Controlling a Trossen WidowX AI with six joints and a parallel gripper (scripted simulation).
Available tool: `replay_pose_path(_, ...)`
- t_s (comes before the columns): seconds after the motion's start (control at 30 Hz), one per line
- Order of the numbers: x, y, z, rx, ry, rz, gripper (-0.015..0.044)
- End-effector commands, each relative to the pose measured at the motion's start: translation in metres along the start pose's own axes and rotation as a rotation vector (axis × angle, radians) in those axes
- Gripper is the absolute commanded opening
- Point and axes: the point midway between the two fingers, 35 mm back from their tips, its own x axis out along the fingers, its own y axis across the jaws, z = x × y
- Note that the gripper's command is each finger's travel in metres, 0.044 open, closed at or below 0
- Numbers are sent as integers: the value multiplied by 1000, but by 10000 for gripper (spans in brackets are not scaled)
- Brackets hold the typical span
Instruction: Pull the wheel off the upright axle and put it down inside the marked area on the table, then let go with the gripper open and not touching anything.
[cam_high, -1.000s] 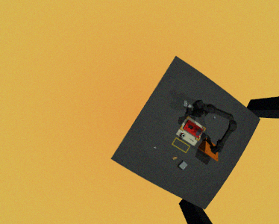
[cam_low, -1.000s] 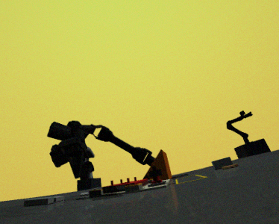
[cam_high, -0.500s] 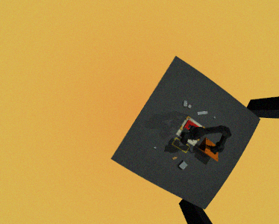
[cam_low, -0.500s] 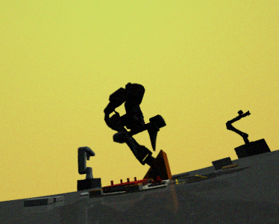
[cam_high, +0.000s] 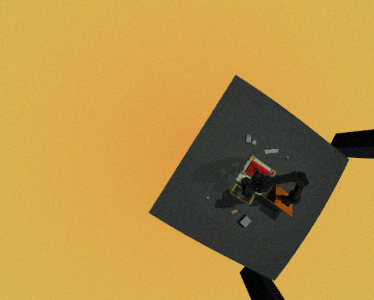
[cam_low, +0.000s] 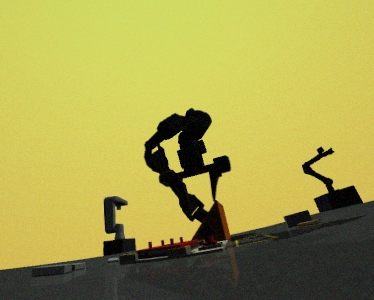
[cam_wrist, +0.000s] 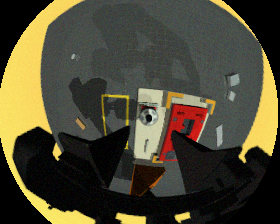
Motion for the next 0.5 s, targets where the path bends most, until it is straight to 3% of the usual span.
replay_pose_path(0.0,12,1,1,-6,-5,-2,300)
replay_pose_path(0.27,65,1,-1,-5,-5,-5,300)
replay_pose_path(0.4,69,1,-1,-5,-4,-6,300)
replay_pose_path(0.47,68,-1,-2,2,12,-5,247)
